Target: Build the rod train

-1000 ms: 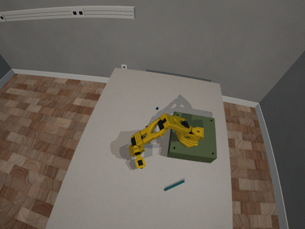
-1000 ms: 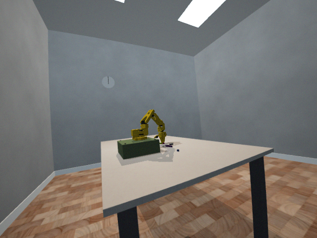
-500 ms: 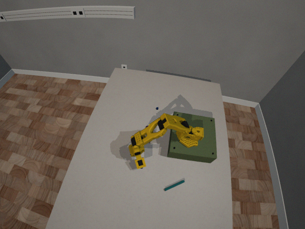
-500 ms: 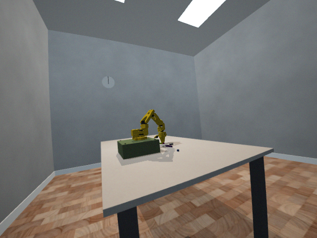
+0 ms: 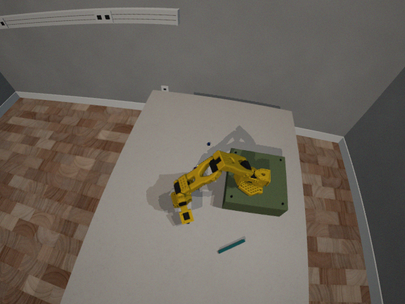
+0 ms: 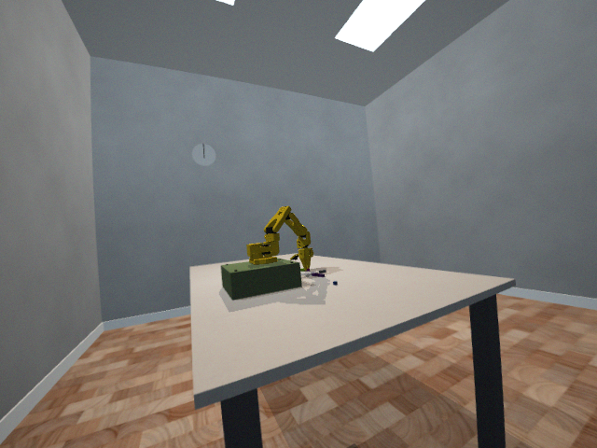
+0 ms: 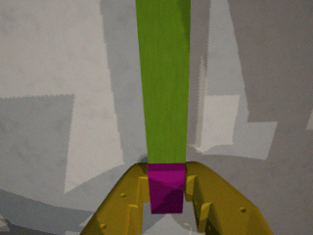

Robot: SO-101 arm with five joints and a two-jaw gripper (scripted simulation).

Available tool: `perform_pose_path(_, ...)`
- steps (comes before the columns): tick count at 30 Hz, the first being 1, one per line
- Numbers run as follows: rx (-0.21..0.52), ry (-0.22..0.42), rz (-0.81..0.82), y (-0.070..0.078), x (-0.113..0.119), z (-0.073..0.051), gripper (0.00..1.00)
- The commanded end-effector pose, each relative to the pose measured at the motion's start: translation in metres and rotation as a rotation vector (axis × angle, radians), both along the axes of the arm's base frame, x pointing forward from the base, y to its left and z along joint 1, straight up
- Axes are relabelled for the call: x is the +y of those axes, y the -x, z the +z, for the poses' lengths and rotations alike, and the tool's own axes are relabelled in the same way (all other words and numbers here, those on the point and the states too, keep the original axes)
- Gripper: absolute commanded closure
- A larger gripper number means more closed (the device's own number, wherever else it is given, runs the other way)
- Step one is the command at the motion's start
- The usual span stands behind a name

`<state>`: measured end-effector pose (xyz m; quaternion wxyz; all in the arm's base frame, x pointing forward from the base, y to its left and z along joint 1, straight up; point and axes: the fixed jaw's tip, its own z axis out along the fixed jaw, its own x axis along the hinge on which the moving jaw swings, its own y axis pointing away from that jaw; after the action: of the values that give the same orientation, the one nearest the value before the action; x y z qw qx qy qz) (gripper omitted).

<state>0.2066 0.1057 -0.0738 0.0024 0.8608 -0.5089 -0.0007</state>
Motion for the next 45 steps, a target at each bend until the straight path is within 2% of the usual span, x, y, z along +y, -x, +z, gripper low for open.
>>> perform_pose_path(1, -0.001, -0.002, -0.002, 0.0001, 0.0023, -0.0013, 1.00)
perform_pose_path(29, -0.001, -0.002, -0.002, 0.0001, 0.0023, -0.0013, 0.93)
perform_pose_path(45, -0.001, -0.002, -0.002, 0.0001, 0.0023, -0.0013, 0.85)
